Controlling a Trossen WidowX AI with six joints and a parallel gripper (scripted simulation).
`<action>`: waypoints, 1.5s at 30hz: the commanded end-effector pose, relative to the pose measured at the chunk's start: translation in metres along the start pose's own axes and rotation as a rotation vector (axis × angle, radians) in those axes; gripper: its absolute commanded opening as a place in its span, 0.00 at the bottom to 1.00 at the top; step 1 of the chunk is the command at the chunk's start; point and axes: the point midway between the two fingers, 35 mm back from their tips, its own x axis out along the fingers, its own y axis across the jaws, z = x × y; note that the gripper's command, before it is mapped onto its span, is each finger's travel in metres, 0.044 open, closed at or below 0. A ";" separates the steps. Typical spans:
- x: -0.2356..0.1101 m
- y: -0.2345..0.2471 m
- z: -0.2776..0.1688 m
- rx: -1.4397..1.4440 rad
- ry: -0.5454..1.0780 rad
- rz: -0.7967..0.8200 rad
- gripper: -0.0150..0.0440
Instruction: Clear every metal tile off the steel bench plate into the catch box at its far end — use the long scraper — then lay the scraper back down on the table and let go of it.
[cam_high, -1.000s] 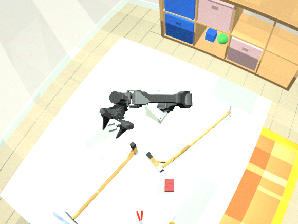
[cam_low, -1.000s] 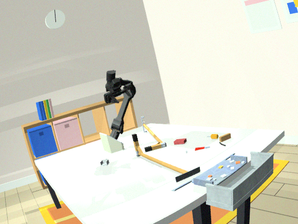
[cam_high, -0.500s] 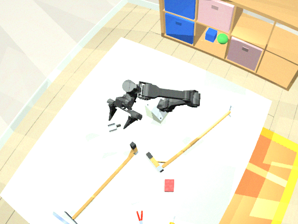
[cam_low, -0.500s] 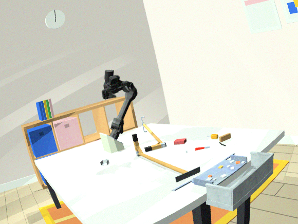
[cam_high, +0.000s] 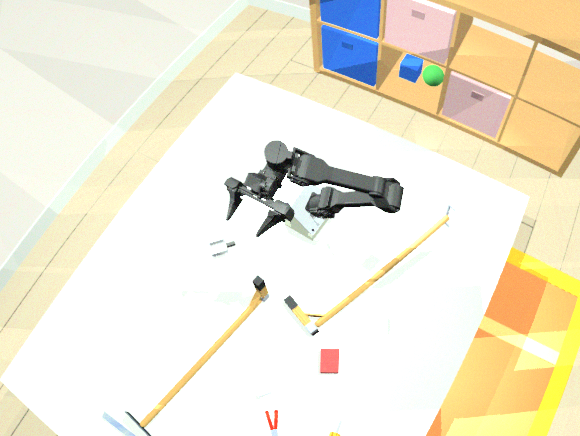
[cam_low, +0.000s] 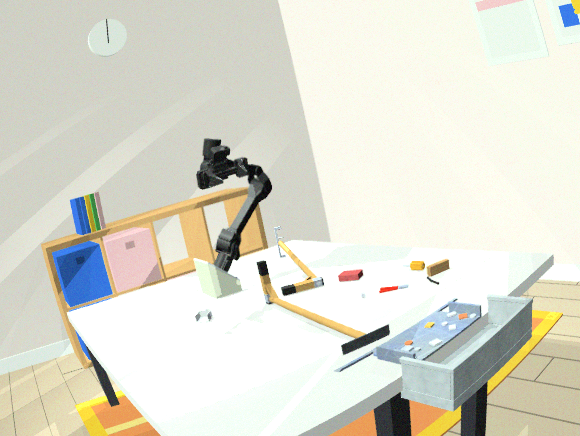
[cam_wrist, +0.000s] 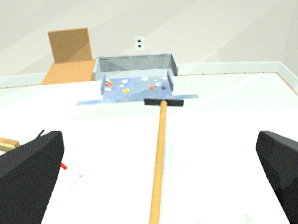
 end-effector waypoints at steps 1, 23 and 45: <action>-0.012 0.004 -0.005 -0.008 -0.026 0.004 1.00; -0.037 0.014 -0.015 -0.054 -0.087 0.000 1.00; -0.034 0.011 -0.012 -0.045 -0.083 -0.005 1.00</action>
